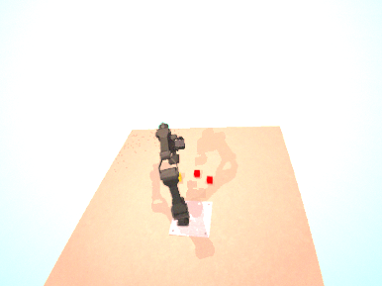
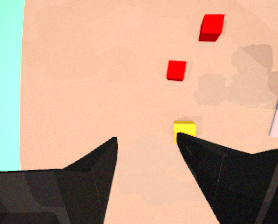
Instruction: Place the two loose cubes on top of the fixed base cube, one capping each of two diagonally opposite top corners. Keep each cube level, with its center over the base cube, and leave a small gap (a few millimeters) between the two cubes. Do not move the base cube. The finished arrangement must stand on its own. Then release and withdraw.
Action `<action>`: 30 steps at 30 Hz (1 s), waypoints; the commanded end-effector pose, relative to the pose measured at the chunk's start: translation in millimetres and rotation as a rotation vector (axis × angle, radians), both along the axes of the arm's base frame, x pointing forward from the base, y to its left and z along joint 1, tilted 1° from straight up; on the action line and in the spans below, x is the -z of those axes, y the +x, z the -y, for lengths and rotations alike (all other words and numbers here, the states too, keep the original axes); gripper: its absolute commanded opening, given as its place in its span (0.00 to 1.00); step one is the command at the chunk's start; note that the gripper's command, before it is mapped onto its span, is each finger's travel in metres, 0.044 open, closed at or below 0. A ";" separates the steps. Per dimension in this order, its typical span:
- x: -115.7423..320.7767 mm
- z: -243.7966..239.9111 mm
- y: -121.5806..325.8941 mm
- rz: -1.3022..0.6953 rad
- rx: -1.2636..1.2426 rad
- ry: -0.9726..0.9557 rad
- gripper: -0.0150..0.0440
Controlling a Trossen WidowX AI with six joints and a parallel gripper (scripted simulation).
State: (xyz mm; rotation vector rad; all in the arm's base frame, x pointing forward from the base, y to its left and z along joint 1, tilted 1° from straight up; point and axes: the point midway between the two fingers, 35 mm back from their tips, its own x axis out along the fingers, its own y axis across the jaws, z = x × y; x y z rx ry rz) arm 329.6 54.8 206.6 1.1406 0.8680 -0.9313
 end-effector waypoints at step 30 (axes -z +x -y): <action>106.2 104.6 -2.2 -0.341 0.167 0.169 0.70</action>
